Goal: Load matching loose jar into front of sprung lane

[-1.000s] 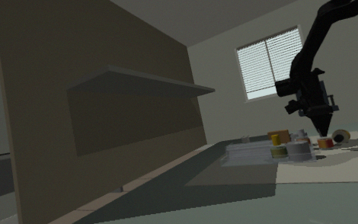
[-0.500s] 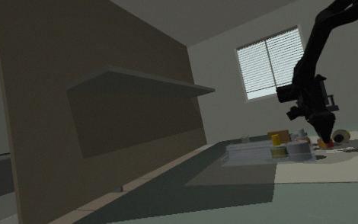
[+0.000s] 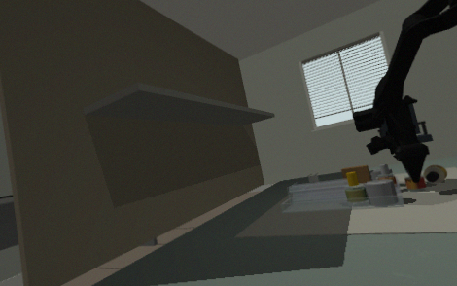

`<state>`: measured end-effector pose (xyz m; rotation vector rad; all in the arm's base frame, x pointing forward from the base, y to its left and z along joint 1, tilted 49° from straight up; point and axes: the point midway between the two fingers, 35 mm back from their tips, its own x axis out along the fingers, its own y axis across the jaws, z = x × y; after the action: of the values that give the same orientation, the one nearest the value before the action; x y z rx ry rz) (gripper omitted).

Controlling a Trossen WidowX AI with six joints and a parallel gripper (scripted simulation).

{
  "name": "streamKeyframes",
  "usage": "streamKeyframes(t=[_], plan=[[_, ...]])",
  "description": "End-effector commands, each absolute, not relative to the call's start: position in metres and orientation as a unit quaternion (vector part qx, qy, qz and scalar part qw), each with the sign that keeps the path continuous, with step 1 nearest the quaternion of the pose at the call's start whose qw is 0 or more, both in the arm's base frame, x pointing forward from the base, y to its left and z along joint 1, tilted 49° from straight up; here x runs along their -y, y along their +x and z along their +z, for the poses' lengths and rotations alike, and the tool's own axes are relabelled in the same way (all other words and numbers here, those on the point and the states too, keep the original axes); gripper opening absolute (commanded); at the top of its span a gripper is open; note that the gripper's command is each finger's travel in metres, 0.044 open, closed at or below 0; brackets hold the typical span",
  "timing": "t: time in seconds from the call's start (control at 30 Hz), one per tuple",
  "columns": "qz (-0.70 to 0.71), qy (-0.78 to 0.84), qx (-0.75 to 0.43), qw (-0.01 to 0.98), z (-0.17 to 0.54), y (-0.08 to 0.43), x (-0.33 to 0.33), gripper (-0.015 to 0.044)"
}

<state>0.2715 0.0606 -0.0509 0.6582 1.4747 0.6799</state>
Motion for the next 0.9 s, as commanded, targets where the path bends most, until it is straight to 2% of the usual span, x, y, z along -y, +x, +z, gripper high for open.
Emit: streamKeyframes(t=[0.0,0.13,0.6,0.87], plan=[[0.297,0.288,-0.648,0.639,-0.051,0.270,-0.061,0.0092],[0.290,0.276,-0.657,0.638,-0.045,0.266,-0.045,0.0000],[0.296,0.289,-0.648,0.640,0.021,0.272,0.016,0.0000],[0.286,0.297,-0.652,0.637,-0.001,0.281,0.001,0.0000]])
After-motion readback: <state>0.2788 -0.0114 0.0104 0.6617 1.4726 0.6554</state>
